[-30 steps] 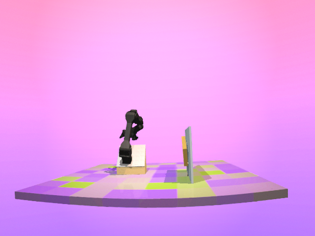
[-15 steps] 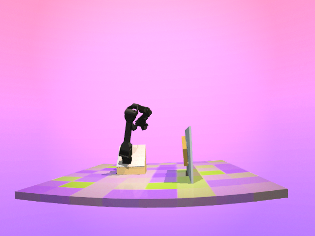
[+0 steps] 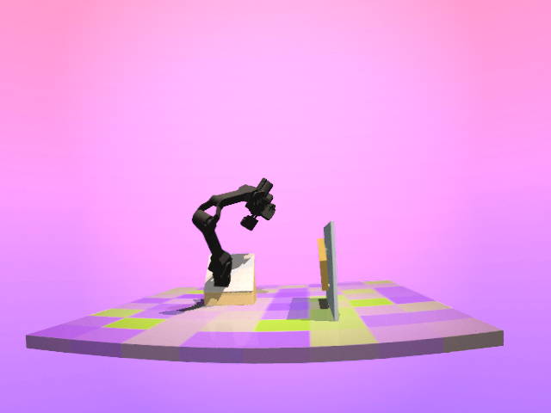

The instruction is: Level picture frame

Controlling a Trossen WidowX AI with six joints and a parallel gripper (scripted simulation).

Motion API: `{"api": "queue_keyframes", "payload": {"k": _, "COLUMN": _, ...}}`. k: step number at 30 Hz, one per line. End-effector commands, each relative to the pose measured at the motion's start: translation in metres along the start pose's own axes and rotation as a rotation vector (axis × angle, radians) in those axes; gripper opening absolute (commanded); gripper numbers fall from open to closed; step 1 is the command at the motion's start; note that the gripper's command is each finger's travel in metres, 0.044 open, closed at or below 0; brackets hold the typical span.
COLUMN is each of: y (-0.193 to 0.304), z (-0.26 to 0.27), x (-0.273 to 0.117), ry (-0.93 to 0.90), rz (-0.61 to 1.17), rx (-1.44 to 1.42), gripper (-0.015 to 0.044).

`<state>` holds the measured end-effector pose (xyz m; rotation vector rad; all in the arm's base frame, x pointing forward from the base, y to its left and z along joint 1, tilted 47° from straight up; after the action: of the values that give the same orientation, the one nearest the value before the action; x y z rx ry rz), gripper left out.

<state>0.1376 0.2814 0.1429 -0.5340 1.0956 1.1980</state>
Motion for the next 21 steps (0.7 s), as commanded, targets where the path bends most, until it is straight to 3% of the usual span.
{"api": "queue_keyframes", "payload": {"k": 1, "y": -0.025, "z": -0.01, "x": -0.037, "ry": -0.139, "rz": -0.163, "rx": -0.024, "gripper": 0.026}}
{"api": "queue_keyframes", "payload": {"k": 21, "y": -0.093, "z": -0.13, "x": -0.191, "ry": -0.658, "rz": -1.159, "rx": 0.097, "gripper": 0.026}}
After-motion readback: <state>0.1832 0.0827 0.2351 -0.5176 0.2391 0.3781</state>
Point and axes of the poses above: the point midway between the two fingers, 35 mm back from their tips, its own x axis out along the fingers, its own z axis across the jaws, y = z × x, the point moved 2 cm from there along -x, back along the fingers, and after that the axes turned 7 degrees about -x, right-handed, at the moved point
